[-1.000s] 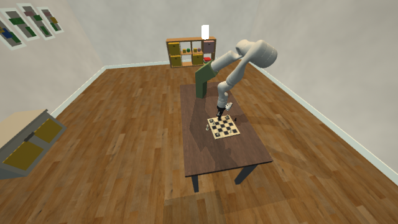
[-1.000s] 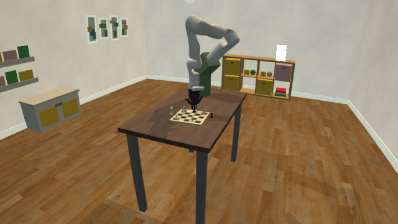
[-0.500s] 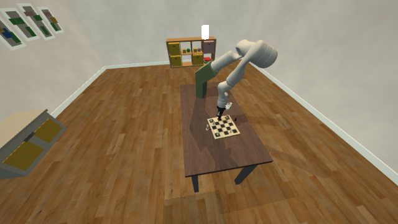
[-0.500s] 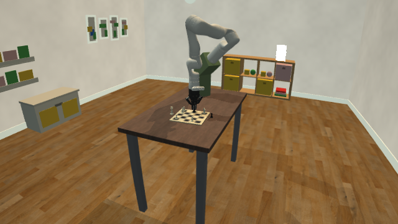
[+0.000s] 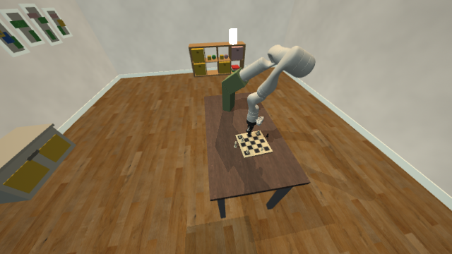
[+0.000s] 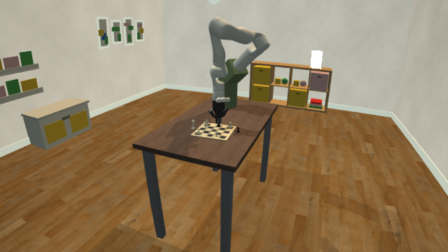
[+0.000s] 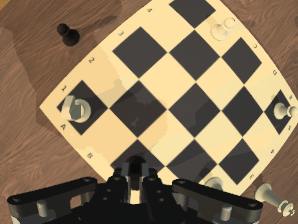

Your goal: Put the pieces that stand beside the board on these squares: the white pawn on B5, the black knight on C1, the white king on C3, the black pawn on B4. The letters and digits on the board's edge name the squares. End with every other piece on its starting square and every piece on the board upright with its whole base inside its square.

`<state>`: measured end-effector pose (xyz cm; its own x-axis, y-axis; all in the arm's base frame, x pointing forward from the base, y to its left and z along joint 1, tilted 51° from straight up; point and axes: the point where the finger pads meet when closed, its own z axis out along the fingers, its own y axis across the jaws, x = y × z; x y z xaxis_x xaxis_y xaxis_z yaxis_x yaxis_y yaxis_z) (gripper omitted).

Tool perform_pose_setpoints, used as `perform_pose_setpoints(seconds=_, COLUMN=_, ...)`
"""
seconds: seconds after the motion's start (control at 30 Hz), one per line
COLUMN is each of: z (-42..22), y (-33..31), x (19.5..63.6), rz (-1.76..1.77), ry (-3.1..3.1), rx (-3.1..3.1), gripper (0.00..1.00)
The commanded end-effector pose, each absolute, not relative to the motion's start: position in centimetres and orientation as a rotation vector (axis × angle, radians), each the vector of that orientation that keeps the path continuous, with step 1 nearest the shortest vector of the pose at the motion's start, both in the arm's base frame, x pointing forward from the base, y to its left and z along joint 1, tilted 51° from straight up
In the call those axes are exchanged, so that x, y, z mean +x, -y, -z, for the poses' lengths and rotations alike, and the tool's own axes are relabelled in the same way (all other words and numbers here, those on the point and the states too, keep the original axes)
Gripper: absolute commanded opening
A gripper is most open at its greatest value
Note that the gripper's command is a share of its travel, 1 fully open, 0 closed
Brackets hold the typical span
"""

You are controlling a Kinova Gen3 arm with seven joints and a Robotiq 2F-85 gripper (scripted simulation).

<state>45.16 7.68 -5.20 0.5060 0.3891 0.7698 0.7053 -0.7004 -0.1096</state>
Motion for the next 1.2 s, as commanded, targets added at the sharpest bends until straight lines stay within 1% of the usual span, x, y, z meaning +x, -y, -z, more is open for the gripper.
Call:
perform_pose_setpoints(seconds=0.0, z=5.38, y=-7.48, x=45.37, rz=1.049, ry=0.901, rx=-2.348, gripper=0.00)
perform_pose_setpoints(seconds=1.07, z=5.38, y=-7.47, x=45.37, rz=1.049, ry=0.901, rx=-2.348, gripper=0.00)
perform_pose_setpoints(seconds=1.1, z=5.38, y=-7.47, x=45.37, rz=1.049, ry=0.901, rx=-2.348, gripper=0.07)
perform_pose_setpoints(seconds=1.17, z=5.38, y=-7.47, x=45.37, rz=1.049, ry=0.901, rx=-2.348, gripper=0.07)
